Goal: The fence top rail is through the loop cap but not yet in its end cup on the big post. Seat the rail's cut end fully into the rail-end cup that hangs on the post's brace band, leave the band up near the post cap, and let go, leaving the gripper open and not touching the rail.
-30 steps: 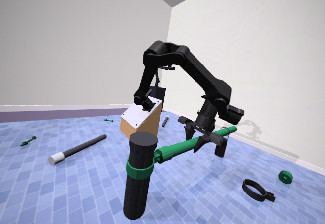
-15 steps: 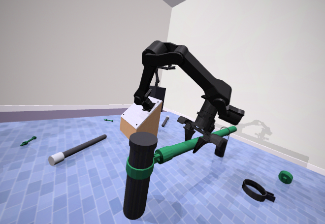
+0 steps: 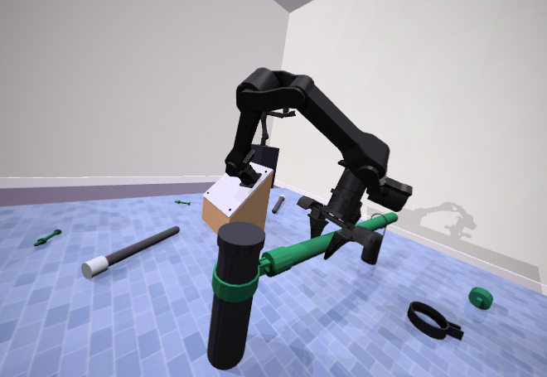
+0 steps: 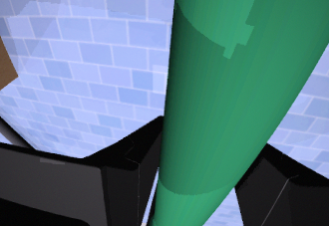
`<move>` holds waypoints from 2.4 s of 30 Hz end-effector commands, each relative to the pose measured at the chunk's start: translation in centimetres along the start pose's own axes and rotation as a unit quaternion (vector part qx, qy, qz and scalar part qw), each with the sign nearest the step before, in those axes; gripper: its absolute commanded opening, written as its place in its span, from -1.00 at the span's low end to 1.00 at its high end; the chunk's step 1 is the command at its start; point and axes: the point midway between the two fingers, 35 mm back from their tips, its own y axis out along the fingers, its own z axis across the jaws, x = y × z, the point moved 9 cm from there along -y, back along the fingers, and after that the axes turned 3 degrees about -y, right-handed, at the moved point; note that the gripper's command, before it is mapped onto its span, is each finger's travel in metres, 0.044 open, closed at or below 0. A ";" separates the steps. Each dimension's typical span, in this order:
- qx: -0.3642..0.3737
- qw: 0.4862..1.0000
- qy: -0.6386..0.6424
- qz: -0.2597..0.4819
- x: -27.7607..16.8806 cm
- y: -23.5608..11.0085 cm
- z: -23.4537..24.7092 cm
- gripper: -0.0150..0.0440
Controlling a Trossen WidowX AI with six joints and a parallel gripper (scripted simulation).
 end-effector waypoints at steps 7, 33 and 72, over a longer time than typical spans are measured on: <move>-0.013 1.000 0.011 0.004 -1.1 -0.3 -0.1 -0.49; -0.003 1.000 0.003 0.001 -1.3 0.4 0.2 -0.49; -0.004 1.000 0.000 0.001 1.0 -8.6 0.8 1.00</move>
